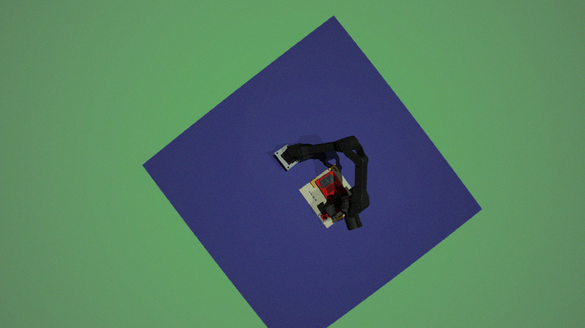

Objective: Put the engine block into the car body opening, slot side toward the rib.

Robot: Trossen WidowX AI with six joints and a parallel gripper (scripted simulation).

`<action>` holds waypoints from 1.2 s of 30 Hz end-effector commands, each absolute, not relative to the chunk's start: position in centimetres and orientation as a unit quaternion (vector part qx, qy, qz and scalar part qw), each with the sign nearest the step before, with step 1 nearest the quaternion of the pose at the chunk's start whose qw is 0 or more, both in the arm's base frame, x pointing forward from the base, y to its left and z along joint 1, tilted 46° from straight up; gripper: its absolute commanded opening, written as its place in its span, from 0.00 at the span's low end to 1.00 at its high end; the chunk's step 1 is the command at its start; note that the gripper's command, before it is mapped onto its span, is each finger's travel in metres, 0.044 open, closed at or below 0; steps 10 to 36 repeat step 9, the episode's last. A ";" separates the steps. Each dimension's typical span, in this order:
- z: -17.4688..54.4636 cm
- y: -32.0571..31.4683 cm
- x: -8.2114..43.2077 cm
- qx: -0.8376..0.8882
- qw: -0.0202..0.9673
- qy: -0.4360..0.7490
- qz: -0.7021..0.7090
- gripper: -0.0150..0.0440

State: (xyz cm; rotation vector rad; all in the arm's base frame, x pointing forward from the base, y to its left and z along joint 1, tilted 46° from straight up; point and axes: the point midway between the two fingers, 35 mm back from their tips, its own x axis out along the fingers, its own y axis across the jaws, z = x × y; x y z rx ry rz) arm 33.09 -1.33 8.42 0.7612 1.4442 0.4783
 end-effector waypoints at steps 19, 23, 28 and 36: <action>8.5 -1.4 33.1 0.334 0.661 0.638 0.212 0.30; 8.5 -1.4 33.1 0.334 0.661 0.638 0.212 0.30; 8.5 -1.4 33.1 0.334 0.661 0.638 0.212 0.30; 8.5 -1.4 33.1 0.334 0.661 0.638 0.212 0.30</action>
